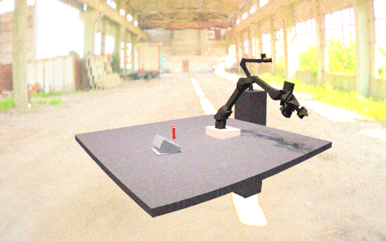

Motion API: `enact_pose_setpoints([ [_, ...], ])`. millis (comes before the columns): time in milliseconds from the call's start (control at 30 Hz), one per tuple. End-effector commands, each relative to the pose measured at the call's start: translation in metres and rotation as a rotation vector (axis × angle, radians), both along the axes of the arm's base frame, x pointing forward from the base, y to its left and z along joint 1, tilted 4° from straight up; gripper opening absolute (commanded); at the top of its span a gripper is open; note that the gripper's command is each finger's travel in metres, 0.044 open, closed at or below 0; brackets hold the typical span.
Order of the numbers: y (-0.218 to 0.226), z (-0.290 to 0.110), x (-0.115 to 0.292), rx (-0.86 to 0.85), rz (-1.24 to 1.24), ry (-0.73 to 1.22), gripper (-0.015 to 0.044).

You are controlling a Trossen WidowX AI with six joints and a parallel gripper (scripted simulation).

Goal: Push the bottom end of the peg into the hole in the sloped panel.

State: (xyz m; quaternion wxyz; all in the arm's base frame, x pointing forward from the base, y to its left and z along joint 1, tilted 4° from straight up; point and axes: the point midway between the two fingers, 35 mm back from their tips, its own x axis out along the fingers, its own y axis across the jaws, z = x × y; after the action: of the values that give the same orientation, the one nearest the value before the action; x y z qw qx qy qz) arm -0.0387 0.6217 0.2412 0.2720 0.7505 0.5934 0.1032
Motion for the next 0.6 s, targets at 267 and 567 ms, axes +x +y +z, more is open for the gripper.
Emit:
enact_pose_setpoints([
  [267,-0.010,-0.021,0.083,-0.122,-0.097,-0.050,0.0440],
  [567,-0.027,-0.034,0.146,-0.212,-0.170,-0.083,0.0440],
])
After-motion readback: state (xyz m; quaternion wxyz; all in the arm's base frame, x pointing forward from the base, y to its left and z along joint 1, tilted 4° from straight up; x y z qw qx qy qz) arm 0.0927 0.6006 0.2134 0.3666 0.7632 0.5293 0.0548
